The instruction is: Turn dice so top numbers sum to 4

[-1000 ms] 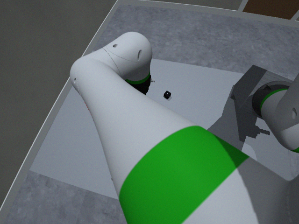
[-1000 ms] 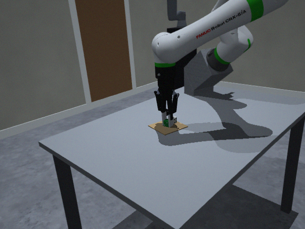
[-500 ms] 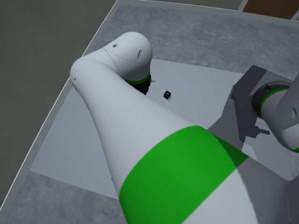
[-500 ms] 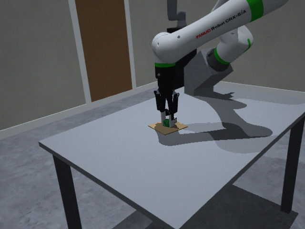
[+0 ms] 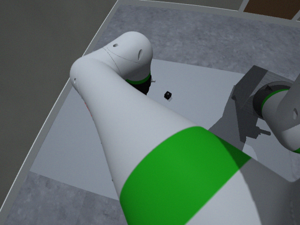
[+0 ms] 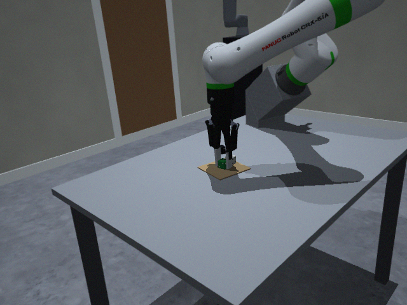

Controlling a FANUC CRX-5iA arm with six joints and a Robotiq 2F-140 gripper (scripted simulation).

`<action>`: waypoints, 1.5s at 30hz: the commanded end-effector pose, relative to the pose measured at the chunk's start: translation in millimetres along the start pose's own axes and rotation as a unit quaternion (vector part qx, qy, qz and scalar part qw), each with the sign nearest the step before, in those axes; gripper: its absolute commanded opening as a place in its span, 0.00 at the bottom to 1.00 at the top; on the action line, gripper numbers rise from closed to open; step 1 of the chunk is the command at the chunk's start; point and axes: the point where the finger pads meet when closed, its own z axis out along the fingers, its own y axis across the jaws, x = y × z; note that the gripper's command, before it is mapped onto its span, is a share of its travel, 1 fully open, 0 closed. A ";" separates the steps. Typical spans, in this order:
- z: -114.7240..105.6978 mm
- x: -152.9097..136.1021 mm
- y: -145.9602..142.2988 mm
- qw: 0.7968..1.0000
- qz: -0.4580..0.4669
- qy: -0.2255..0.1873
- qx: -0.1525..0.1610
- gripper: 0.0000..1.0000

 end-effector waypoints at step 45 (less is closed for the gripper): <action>-88.7 0.1 0.1 1.000 0.000 0.000 0.000 1.00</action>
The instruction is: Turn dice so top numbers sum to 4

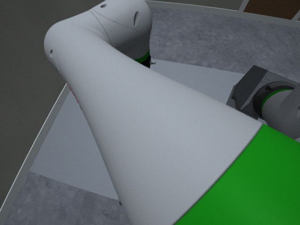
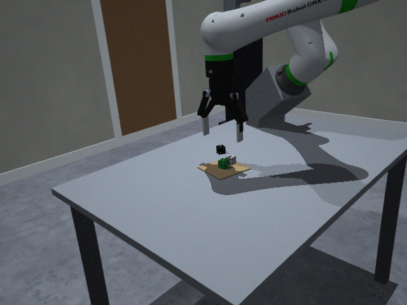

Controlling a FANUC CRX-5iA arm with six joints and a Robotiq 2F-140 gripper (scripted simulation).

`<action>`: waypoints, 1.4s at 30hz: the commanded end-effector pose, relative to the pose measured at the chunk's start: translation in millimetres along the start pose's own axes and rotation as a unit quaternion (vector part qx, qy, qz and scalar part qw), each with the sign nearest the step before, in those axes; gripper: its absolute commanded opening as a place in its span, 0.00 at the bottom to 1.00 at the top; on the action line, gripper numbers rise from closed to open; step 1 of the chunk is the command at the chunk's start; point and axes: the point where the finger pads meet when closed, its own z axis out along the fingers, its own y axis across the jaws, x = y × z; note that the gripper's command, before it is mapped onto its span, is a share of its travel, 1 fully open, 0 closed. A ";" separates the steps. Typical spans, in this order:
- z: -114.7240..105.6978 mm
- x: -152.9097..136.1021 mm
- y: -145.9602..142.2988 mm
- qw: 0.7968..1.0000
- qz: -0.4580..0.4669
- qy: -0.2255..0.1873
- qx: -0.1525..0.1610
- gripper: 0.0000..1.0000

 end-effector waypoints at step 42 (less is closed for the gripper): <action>3.0 -71.6 70.7 0.796 0.605 0.001 -0.002 1.00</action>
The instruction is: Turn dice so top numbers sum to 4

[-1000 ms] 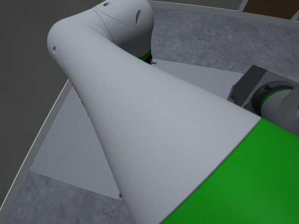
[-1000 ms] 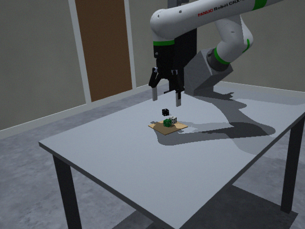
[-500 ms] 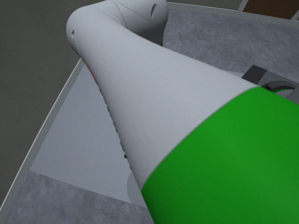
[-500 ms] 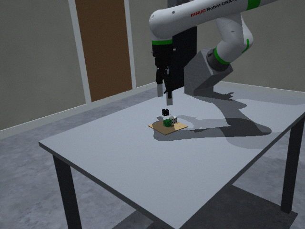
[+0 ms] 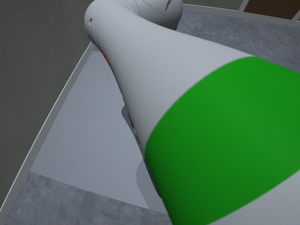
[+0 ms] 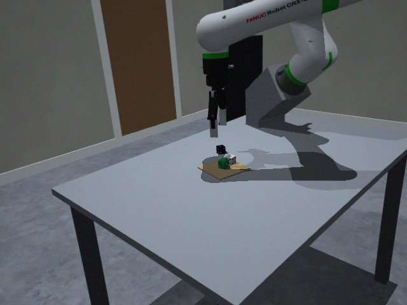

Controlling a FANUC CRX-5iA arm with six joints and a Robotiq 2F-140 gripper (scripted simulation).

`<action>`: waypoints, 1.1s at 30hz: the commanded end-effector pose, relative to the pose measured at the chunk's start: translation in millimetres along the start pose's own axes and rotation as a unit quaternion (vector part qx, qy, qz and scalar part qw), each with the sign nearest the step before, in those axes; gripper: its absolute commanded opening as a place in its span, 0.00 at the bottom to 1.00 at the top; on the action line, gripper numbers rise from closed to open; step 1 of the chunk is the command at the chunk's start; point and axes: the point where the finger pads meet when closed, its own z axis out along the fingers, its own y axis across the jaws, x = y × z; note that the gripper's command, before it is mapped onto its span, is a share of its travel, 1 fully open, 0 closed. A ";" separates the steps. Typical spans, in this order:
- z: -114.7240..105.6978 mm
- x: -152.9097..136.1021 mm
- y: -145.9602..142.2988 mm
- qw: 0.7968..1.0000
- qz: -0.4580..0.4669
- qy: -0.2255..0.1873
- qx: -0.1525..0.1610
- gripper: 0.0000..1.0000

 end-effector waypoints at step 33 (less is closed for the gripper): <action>3.2 11.6 67.0 0.891 0.454 0.000 -0.002 0.28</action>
